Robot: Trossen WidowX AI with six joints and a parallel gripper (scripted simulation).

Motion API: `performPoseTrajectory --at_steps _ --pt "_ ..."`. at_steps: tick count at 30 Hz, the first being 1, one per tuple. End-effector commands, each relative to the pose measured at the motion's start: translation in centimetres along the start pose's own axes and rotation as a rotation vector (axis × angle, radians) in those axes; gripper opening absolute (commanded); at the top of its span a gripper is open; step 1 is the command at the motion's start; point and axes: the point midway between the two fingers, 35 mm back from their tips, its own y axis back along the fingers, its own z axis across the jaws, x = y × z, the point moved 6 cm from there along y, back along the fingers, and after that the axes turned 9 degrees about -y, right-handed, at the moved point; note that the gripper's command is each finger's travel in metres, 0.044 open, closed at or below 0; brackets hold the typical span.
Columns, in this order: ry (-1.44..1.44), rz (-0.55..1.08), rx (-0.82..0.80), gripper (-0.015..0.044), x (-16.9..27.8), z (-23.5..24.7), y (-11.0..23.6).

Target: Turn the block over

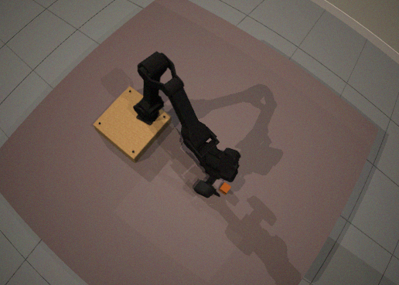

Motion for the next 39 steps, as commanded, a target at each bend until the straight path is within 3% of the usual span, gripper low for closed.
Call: performPoseTrajectory --at_steps 1,11,28,36,39 --pt "0.014 0.116 0.027 0.0440 -1.2 0.4 3.7" --pt "0.013 0.136 0.030 0.0440 -1.6 0.4 3.6" --pt "0.010 0.635 0.112 0.0440 -8.3 1.5 1.8" --pt "0.010 0.640 0.113 0.0440 -8.3 1.5 1.5" --pt "0.010 0.640 0.113 0.0440 -6.6 1.2 -0.9"
